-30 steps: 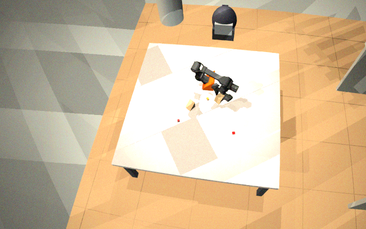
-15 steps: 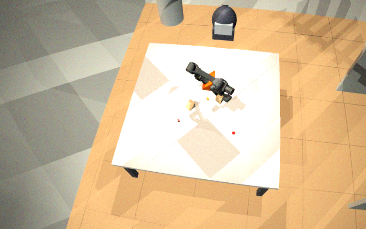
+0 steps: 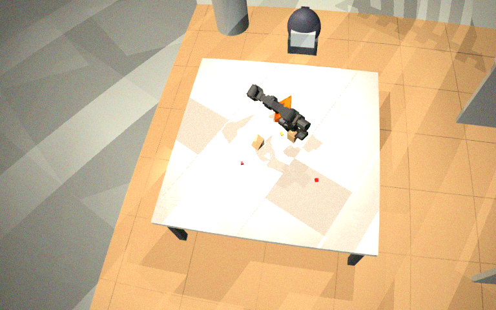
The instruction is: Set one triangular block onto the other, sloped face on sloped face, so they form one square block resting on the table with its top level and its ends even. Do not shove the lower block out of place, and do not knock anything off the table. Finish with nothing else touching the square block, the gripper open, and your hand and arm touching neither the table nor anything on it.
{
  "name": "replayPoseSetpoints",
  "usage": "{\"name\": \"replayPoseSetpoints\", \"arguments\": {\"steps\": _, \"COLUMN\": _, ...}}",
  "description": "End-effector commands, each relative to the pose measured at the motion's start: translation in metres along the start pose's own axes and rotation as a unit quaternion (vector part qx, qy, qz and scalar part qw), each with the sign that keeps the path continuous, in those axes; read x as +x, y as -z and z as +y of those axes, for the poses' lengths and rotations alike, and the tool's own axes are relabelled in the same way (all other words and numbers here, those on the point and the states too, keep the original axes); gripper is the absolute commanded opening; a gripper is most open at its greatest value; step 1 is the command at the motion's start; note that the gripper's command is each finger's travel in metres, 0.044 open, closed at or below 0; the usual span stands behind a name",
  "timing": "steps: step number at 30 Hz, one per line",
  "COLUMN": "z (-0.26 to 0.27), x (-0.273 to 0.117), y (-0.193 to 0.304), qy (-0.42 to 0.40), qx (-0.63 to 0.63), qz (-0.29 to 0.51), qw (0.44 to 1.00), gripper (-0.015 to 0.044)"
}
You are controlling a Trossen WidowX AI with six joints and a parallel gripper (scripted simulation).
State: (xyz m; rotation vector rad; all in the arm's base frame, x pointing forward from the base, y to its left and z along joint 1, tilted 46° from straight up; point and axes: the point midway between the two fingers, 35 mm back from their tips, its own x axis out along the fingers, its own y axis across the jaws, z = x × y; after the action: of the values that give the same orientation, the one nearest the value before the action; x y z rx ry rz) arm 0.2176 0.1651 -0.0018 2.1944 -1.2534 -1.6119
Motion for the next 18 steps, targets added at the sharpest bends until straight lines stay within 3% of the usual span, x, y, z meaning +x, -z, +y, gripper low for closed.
{"name": "replayPoseSetpoints", "arguments": {"steps": 1, "z": 0.002, "x": -0.010, "y": 0.017, "qy": 0.016, "qx": 0.001, "qz": 0.003, "qw": 1.000, "gripper": 0.0000}}
{"name": "replayPoseSetpoints", "arguments": {"steps": 18, "z": 0.031, "x": -0.029, "y": 0.082, "qy": 0.032, "qx": -0.012, "qz": 0.017, "qw": 0.999, "gripper": 0.0000}}
